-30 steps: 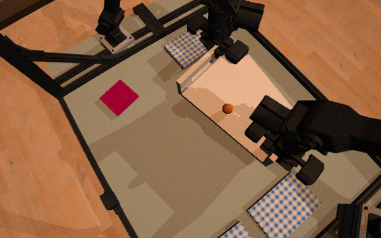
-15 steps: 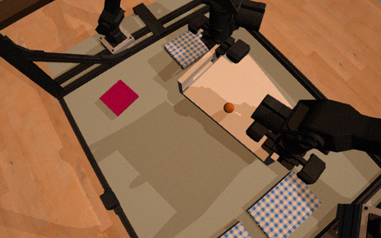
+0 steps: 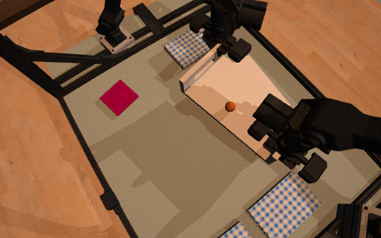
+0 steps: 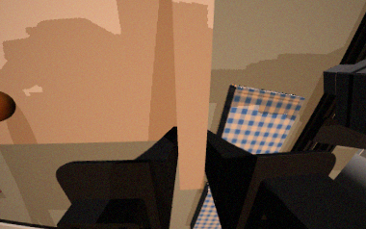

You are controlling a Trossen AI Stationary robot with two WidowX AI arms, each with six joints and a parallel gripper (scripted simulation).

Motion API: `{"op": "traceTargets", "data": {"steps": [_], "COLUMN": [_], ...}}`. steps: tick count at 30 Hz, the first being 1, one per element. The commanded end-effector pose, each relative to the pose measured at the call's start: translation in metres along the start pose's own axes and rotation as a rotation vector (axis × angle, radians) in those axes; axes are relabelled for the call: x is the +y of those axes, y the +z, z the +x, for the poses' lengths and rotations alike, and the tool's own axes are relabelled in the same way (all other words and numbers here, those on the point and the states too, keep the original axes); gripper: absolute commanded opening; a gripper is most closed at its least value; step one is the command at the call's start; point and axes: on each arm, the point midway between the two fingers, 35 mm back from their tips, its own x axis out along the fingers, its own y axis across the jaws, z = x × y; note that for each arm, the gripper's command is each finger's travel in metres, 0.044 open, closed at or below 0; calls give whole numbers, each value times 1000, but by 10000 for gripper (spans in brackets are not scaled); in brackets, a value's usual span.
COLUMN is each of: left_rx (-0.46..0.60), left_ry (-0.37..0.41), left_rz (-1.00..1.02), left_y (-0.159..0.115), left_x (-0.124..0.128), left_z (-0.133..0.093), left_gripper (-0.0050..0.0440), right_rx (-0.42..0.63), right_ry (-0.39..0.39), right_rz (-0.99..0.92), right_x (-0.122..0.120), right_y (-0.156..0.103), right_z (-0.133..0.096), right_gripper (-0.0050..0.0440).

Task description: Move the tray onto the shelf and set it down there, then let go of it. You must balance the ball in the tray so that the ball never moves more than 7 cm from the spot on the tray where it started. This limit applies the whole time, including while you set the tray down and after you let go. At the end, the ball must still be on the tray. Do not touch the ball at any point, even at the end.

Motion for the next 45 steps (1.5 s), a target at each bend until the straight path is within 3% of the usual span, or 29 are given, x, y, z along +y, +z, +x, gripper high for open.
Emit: {"op": "traceTargets", "data": {"steps": [1,8,19,24,36,41,45], "left_rx": [32,-18,35,-17,34,-20,-6], "left_ry": [2,-5,1,-8,2,-8,0], "left_rz": [1,1,1,1,1,1,1], "left_y": [3,6,10,11,16,16,18], "left_x": [-1,-2,-3,-3,-4,-5,-5], "left_z": [-1,-3,-1,-3,-1,-3,-3], "left_gripper": [20,20,20,20,20,20,20], "right_rx": [36,-13,40,-13,39,-15,-1], "right_ry": [7,0,7,-3,7,-3,5], "right_rz": [1,1,1,1,1,1,1], "right_x": [-1,-2,-3,-3,-4,-5,-5], "right_y": [4,6,10,11,16,17,18], "right_z": [-4,-2,-5,-2,-4,-2,-2], "right_gripper": [20,20,20,20,20,20,20]}}
